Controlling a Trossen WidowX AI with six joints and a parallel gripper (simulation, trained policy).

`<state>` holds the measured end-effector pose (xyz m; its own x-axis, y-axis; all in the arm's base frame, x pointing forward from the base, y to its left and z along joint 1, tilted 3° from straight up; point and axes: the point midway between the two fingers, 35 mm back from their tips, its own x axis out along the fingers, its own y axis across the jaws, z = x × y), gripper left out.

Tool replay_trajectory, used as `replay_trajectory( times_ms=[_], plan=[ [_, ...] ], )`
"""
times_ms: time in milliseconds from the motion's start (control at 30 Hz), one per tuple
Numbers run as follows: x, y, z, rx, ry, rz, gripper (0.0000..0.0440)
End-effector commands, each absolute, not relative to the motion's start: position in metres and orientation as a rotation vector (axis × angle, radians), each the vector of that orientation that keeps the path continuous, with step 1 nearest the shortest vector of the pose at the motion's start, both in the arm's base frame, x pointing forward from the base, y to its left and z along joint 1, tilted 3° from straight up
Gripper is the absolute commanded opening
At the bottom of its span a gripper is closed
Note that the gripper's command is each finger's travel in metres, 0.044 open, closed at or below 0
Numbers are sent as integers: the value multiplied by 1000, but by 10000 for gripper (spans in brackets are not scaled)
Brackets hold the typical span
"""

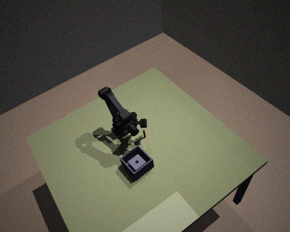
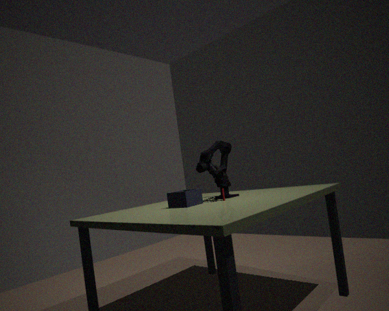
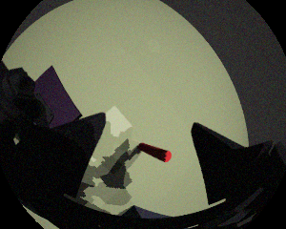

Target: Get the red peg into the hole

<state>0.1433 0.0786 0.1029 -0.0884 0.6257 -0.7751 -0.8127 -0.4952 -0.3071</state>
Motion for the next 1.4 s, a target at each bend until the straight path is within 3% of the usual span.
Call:
replay_trajectory(
  times_ms=[0, 200, 767, 1367],
  plan=[
    [146, 79, 105, -1140, 262, 1760, 416],
    [154, 81, 116, -1123, 485, 1672, 440],
    [153, 85, 148, -886, 986, 1280, 440],
    [149, 82, 157, -513, 1311, 786, 440]
  ],
)
